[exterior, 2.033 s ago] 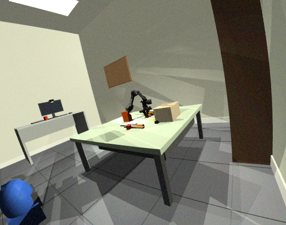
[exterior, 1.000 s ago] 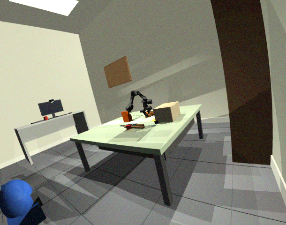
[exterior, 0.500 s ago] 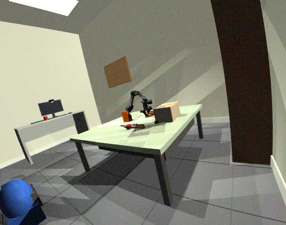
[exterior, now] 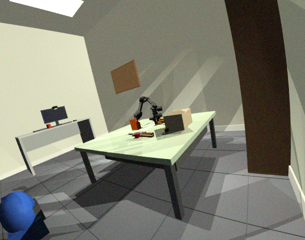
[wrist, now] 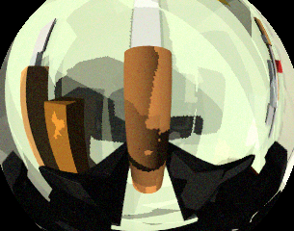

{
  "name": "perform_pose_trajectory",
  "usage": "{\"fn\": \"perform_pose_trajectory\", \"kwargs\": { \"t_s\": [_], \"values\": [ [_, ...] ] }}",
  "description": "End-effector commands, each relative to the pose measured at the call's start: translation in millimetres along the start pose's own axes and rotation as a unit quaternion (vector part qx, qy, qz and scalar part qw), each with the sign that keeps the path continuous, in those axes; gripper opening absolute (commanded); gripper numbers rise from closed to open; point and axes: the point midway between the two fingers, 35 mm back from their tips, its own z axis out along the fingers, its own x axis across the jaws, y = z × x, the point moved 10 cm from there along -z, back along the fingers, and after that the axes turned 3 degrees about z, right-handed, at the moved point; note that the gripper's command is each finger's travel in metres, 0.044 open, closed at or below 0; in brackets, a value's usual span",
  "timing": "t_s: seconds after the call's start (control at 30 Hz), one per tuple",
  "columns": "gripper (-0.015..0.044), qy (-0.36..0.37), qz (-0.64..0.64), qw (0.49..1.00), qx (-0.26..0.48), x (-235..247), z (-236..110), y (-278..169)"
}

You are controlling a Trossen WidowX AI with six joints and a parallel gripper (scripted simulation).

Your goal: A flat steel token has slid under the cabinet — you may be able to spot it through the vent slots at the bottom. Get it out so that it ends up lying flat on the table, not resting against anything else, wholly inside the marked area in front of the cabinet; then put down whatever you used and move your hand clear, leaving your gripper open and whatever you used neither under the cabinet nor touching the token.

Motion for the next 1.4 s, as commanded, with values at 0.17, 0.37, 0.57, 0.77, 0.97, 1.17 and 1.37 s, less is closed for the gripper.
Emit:
{"fn": "perform_pose_trajectory", "kwargs": {
  "t_s": [0.17, 0.37, 0.57, 0.77, 0.97, 1.17, 1.37],
  "values": [
    [0.0000, 0.000, -0.003, 1.000, 0.001, 0.8, -0.1, 4.6],
    [0.0000, 0.000, -0.004, 1.000, 0.001, 1.4, -0.1, 11.1],
    [0.0000, -0.001, -0.005, 1.000, 0.001, 1.9, -0.1, 17.8],
    [0.0000, -0.001, -0.006, 1.000, 0.001, 2.5, -0.1, 24.4],
    [0.0000, -0.001, -0.006, 1.000, 0.001, 3.0, -0.2, 31.4],
    [0.0000, -0.001, -0.007, 1.000, 0.001, 3.6, -0.2, 38.3],
    [0.0000, -0.001, -0.007, 1.000, 0.001, 4.2, -0.3, 45.3]
  ]
}}
